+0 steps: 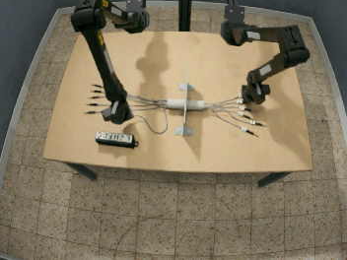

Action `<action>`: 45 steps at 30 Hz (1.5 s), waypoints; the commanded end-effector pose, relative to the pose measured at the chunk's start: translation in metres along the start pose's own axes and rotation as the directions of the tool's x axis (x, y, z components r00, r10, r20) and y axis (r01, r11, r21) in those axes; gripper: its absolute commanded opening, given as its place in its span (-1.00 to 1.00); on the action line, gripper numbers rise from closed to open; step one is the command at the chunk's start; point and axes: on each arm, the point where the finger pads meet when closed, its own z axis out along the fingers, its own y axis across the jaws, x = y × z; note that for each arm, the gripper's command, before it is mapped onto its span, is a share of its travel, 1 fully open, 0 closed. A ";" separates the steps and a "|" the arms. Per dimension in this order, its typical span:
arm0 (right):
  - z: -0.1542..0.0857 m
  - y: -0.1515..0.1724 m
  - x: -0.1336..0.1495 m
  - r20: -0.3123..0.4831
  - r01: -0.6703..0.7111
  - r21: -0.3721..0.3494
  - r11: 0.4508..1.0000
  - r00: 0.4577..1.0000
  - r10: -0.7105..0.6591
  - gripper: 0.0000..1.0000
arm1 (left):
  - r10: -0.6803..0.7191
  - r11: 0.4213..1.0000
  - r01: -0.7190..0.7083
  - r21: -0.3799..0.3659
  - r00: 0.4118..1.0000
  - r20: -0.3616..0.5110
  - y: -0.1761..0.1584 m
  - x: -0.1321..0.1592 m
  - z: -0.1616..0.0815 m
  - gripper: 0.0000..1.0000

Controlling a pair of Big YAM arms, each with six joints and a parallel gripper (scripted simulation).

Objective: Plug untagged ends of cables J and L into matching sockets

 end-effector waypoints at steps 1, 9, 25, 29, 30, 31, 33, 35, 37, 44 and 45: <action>-0.006 0.012 -0.008 0.008 0.246 -0.016 0.969 0.969 -0.246 -0.89 | -0.001 1.000 0.001 0.001 1.000 0.000 -0.001 0.000 0.000 -0.90; -0.006 0.011 -0.006 0.003 0.479 -0.008 0.878 0.878 -0.479 -0.89 | -0.001 1.000 0.001 0.001 1.000 0.000 -0.001 0.000 0.000 -0.90; -0.006 0.009 -0.009 -0.003 0.813 0.000 0.582 0.582 -0.813 -0.89 | -0.001 1.000 0.001 0.001 1.000 0.000 -0.001 0.000 0.000 -0.90; -0.006 0.010 -0.009 -0.002 0.793 0.000 0.609 0.609 -0.793 -0.89 | -0.001 1.000 0.001 0.001 1.000 0.000 -0.001 0.000 0.000 -0.90; -0.006 0.010 -0.010 -0.006 0.794 0.000 0.609 0.609 -0.793 -0.89 | -0.001 1.000 0.001 0.001 1.000 0.000 -0.001 0.000 0.000 -0.90; -0.006 0.012 -0.011 -0.007 0.793 0.000 0.609 0.609 -0.793 -0.89 | -0.001 1.000 0.001 0.001 1.000 0.000 -0.001 0.000 0.000 -0.90; -0.005 0.009 -0.008 -0.008 0.800 -0.003 0.600 0.600 -0.800 -0.89 | -0.001 1.000 0.001 0.001 1.000 0.000 -0.001 0.000 0.000 -0.90; -0.005 0.009 -0.008 -0.008 0.800 -0.001 0.600 0.600 -0.800 -0.89 | -0.001 1.000 0.001 0.001 1.000 0.000 -0.001 0.000 0.000 -0.90; -0.005 0.009 -0.008 -0.008 0.800 -0.001 0.600 0.600 -0.800 -0.89 | -0.001 1.000 0.001 0.001 1.000 0.000 -0.001 0.000 0.000 -0.90; 0.000 0.016 -0.012 -0.024 0.860 0.000 0.511 0.511 -0.859 -0.89 | -0.001 1.000 0.001 0.001 1.000 0.000 -0.001 0.000 0.000 -0.90; 0.000 0.020 -0.014 -0.020 0.870 0.000 0.493 0.493 -0.870 -0.89 | -0.001 1.000 0.001 0.001 1.000 0.000 -0.001 0.000 0.000 -0.90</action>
